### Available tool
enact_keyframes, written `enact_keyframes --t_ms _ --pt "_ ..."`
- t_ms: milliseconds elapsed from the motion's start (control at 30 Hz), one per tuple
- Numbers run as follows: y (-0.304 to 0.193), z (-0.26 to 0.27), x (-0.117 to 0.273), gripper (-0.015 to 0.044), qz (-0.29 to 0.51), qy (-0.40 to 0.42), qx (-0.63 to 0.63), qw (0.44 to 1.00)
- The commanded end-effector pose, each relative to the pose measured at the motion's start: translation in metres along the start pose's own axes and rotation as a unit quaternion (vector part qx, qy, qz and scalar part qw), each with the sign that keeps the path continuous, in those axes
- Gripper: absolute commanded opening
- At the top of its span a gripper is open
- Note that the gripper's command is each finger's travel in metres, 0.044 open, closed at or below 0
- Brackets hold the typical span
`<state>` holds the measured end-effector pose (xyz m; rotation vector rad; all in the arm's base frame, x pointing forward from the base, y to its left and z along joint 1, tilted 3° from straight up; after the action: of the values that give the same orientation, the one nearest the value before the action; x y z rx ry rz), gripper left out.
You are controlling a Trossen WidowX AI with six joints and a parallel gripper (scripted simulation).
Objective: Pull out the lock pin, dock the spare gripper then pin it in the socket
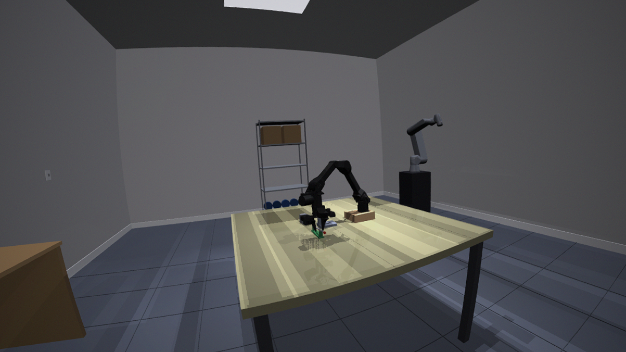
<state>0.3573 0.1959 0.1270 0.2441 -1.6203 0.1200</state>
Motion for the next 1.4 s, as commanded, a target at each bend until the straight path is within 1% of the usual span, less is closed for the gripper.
enact_keyframes --t_ms 0,233,433,533,800,1367 --pt "-0.001 0.001 -0.007 0.018 0.002 0.001 0.003 1.0" --pt "-0.002 0.001 -0.013 0.018 0.002 0.001 0.003 1.0" --pt "-0.002 0.001 -0.013 0.0023 0.002 0.001 0.003 1.0" --pt "-0.002 0.001 -0.013 0.0003 0.002 0.001 0.003 1.0" --pt "-0.002 0.002 -0.011 0.0 0.002 0.001 0.002 1.0" --pt "0.001 0.003 0.016 0.0 0.004 0.014 0.0 1.0"
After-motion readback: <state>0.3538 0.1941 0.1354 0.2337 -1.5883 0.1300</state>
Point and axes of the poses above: the point midway between the two fingers, 35 mm back from their tips, its own x axis back along the fingers, its own z axis across the jaws, y = z × x, the point moved 10 cm from there along x, back along the fingers, and after that the axes turned 8 degrees about x, right-handed, at the moved point
